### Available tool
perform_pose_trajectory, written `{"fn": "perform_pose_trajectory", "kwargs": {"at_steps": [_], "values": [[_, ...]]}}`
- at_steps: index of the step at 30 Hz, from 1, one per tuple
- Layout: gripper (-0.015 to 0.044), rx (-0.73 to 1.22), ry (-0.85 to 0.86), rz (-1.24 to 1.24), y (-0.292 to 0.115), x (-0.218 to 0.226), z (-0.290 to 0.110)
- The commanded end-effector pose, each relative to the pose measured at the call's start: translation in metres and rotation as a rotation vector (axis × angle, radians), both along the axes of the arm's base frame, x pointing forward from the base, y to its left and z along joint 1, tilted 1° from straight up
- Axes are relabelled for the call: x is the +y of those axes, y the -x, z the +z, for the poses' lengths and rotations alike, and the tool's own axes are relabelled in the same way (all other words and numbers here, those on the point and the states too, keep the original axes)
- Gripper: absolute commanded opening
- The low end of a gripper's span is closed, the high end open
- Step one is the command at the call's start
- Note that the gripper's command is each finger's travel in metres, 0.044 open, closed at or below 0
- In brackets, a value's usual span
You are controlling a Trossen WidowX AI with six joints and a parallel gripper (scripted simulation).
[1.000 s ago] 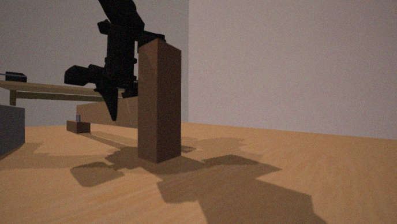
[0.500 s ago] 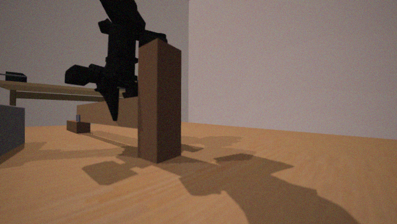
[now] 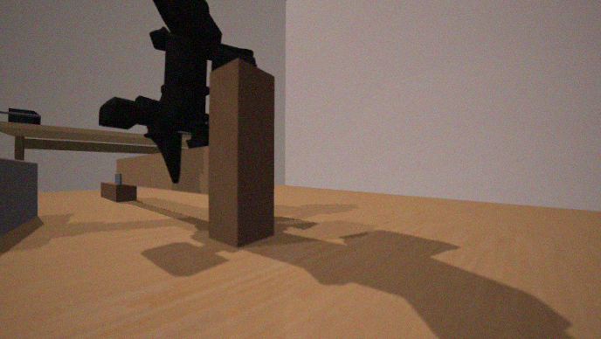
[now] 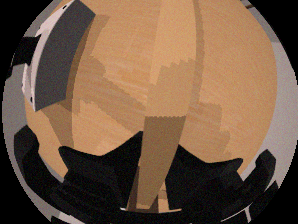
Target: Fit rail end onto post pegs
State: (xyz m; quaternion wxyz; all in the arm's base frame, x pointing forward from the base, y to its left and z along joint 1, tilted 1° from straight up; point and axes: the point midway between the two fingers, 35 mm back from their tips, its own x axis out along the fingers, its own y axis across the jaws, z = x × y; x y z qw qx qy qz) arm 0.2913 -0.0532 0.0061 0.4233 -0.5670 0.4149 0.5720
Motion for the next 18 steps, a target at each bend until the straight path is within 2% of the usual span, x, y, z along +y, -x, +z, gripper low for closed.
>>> {"fn": "perform_pose_trajectory", "kwargs": {"at_steps": [1, 18], "values": [[0.0, -0.011, 0.005, 0.0, -0.004, -0.0033, 0.0027], [0.0, -0.011, 0.005, 0.0, -0.0054, -0.008, 0.0027]]}}
